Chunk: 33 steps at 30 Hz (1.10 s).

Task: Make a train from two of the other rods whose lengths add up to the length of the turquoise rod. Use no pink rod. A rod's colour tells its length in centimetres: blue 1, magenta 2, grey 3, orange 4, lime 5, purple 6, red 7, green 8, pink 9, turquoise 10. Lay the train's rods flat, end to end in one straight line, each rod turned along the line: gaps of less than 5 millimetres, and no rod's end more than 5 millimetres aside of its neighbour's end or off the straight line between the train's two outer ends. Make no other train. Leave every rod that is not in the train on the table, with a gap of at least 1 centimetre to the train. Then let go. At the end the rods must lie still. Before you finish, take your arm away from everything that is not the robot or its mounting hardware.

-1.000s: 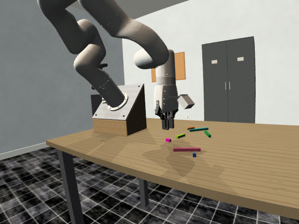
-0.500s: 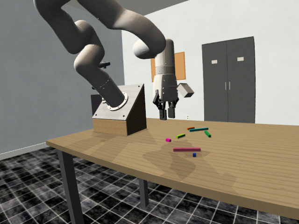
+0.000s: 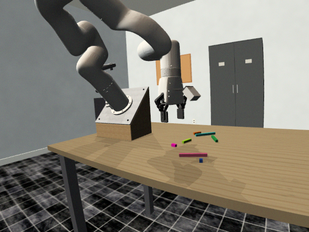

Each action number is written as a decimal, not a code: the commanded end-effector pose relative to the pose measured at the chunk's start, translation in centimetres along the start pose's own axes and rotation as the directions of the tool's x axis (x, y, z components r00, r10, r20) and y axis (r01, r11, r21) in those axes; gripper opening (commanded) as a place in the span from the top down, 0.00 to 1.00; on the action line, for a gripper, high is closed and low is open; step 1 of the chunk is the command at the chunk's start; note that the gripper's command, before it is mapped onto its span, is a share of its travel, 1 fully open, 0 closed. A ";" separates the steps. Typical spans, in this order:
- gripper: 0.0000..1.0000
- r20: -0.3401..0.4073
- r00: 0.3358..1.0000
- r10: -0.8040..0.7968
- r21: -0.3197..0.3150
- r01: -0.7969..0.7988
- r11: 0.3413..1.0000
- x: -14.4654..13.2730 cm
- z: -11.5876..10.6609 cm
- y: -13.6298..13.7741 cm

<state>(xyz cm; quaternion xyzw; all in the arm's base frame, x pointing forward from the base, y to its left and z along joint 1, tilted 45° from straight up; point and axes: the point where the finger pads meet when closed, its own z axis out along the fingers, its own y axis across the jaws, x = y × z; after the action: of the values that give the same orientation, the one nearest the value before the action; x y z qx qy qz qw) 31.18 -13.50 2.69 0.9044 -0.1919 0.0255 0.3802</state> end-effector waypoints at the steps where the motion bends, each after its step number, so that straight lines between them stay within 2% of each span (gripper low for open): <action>1: 0.00 -0.002 1.000 0.001 0.001 -0.001 1.000 0.1 -0.1 0.0; 5: 0.00 -0.002 1.000 0.023 0.002 -0.023 1.000 0.4 -0.1 -0.4; 9: 0.00 -0.002 0.981 0.196 0.003 -0.196 0.981 2.9 0.0 -3.5; 12: 0.00 -0.002 0.976 0.216 0.003 -0.216 0.976 3.1 0.0 -3.8; 14: 0.00 -0.001 0.946 0.326 0.003 -0.326 0.946 4.4 0.2 -6.0; 24: 0.00 0.000 0.806 0.591 0.004 -0.591 0.806 7.0 1.2 -12.3; 27: 0.00 0.000 0.747 0.664 0.003 -0.664 0.747 7.5 1.7 -14.4; 29: 0.00 0.000 0.747 0.664 0.003 -0.664 0.747 7.5 1.7 -14.4; 31: 0.00 0.000 0.694 0.720 0.003 -0.720 0.694 7.8 2.1 -16.2; 33: 0.00 0.000 0.671 0.742 0.003 -0.742 0.671 7.9 2.3 -16.9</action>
<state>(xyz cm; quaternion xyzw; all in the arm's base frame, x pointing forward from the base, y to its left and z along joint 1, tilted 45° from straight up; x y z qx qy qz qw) 43.10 -7.68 -7.21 0.7757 -0.5090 0.1603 0.3368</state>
